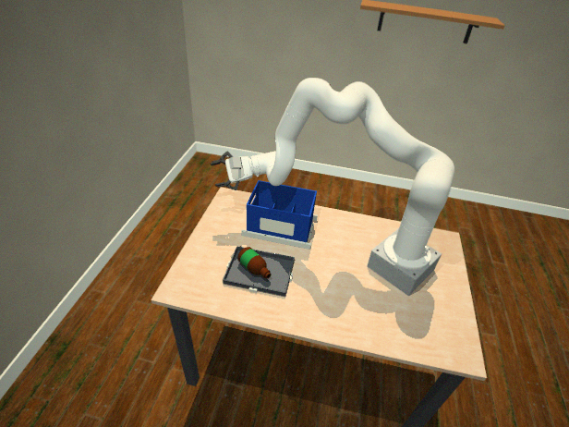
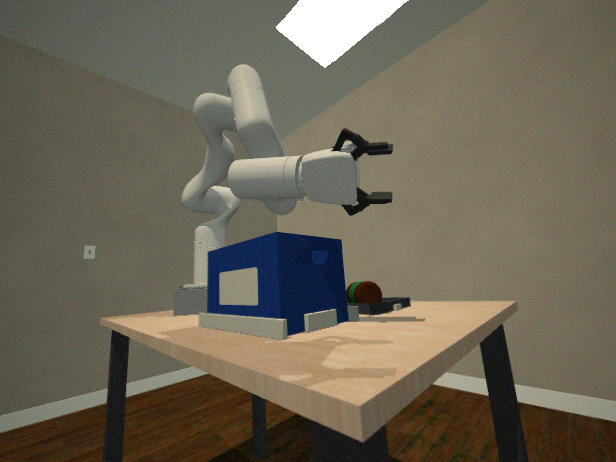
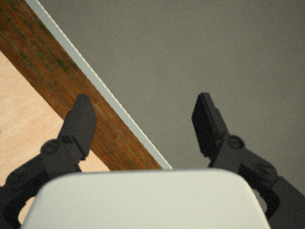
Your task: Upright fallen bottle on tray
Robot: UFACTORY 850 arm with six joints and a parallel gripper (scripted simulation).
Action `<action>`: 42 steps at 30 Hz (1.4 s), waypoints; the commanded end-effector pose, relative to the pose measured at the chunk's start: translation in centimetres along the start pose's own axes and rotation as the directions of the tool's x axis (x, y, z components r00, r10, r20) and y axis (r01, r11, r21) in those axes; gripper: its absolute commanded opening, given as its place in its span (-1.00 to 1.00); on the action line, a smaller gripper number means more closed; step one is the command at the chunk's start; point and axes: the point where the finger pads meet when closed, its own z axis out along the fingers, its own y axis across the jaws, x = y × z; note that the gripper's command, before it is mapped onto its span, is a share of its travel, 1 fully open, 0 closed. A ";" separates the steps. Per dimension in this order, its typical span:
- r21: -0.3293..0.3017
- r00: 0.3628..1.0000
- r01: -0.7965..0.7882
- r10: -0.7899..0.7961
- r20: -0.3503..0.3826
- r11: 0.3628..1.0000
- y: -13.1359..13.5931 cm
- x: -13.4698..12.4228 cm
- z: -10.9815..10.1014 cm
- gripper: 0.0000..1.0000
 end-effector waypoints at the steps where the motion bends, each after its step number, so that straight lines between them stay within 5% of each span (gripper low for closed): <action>1: 0.161 0.998 -0.015 0.025 -0.059 0.987 -4.3 3.8 1.0 1.00; 3: 0.183 0.998 -0.015 0.028 -0.064 0.983 -4.9 4.3 1.0 1.00; 13: 0.517 0.992 0.017 0.051 -0.117 0.856 -14.8 11.0 0.2 1.00; 15: 0.517 0.992 0.017 0.051 -0.117 0.856 -14.8 11.0 0.2 1.00; 17: 0.618 0.992 0.041 0.044 -0.122 0.785 -18.0 12.9 -0.8 1.00; 23: 0.741 0.992 0.082 0.016 -0.124 0.666 -22.1 15.0 -2.7 1.00; 30: 0.859 0.990 0.140 -0.055 -0.130 0.492 -26.6 16.9 -5.7 1.00; 32: 0.859 0.990 0.140 -0.055 -0.130 0.492 -26.6 16.9 -5.7 1.00; 34: 0.900 0.985 0.169 -0.105 -0.139 0.402 -28.4 17.4 -7.3 1.00; 36: 0.900 0.985 0.169 -0.105 -0.139 0.402 -28.4 17.4 -7.3 1.00; 37: 0.921 0.979 0.189 -0.144 -0.148 0.340 -29.5 17.7 -8.4 1.00; 41: 0.937 0.970 0.208 -0.185 -0.160 0.280 -30.4 17.9 -9.4 1.00; 42: 0.948 0.958 0.226 -0.228 -0.174 0.223 -31.1 18.0 -10.3 1.00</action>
